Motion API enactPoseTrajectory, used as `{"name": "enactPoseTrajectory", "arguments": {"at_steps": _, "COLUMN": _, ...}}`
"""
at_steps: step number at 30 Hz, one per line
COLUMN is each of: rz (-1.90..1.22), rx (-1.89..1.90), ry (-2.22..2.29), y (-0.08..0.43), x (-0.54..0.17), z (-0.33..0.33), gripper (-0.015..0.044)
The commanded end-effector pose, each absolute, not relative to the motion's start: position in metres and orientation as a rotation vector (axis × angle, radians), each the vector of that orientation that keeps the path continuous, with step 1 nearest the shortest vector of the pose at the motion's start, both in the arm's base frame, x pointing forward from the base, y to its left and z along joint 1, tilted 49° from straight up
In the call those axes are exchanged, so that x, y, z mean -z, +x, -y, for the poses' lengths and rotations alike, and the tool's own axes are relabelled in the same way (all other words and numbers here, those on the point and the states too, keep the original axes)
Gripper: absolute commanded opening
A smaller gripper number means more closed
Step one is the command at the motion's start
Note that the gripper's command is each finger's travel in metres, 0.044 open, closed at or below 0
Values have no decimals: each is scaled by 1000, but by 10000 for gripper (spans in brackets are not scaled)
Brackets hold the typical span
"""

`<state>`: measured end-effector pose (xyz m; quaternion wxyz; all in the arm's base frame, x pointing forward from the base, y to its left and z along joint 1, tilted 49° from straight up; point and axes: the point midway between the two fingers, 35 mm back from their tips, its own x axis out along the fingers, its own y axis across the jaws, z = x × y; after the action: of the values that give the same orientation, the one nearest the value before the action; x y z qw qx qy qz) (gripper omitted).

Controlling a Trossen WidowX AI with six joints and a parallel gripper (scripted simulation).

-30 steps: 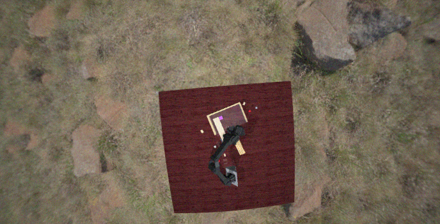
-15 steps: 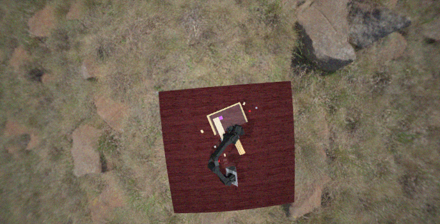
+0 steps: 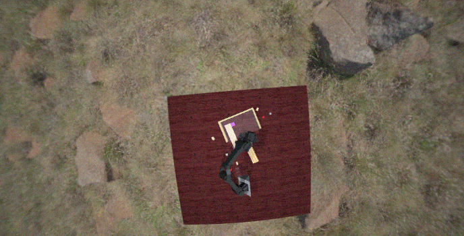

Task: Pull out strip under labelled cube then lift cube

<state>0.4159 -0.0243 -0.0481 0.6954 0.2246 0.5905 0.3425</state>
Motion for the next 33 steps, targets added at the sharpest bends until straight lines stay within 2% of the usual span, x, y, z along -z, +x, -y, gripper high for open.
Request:
{"name": "enactPoseTrajectory", "arguments": {"at_steps": 1, "rz": -1318, "rx": -765, "ry": 500, "y": 416, "x": 48, "z": 24, "gripper": 39}}
{"name": "enactPoseTrajectory", "arguments": {"at_steps": 3, "rz": -1318, "rx": -765, "ry": 500, "y": 413, "x": 46, "z": 25, "gripper": 0}}
{"name": "enactPoseTrajectory", "arguments": {"at_steps": 16, "rz": -1325, "rx": -764, "ry": 508, "y": 357, "x": 20, "z": 48, "gripper": 0}}
{"name": "enactPoseTrajectory", "arguments": {"at_steps": 33, "rz": -1327, "rx": -764, "ry": 509, "y": 313, "x": 17, "z": 44, "gripper": 0}}
